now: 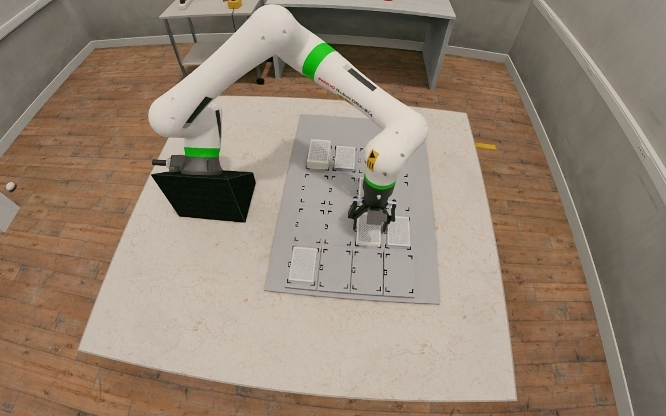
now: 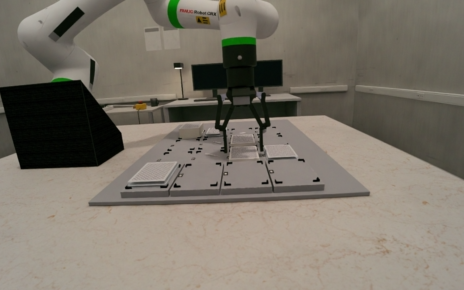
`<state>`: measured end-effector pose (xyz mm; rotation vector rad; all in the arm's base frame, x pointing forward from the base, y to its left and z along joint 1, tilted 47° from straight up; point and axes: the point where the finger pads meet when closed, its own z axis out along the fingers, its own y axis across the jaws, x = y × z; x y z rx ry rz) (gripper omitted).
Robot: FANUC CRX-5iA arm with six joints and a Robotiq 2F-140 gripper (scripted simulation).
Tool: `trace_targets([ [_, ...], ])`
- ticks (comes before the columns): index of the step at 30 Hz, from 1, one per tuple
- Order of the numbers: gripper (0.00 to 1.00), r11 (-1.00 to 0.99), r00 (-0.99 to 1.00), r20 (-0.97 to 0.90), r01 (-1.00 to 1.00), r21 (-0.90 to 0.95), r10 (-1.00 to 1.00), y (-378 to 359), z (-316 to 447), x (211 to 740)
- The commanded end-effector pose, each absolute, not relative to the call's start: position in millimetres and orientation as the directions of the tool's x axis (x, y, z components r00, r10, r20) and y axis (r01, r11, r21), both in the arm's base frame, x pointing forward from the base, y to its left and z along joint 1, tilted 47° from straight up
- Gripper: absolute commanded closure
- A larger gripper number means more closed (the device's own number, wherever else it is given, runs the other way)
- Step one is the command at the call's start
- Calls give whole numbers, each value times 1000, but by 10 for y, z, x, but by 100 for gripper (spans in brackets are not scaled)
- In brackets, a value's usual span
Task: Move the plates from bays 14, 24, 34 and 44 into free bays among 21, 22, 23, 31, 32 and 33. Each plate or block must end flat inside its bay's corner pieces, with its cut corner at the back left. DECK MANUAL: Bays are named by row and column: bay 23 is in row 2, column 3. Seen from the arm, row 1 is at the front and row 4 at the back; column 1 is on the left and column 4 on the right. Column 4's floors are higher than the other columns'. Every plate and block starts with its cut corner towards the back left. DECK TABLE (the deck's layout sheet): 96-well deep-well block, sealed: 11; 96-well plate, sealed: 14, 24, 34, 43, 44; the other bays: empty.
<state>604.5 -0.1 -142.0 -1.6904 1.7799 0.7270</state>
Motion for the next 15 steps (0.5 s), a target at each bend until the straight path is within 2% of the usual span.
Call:
trace_targets([
  [1,30,53,-35,-725,-999,-2,-688,-47,-1382,6049],
  [15,30,53,-35,-725,-999,-2,-688,-163,-1272,6042],
])
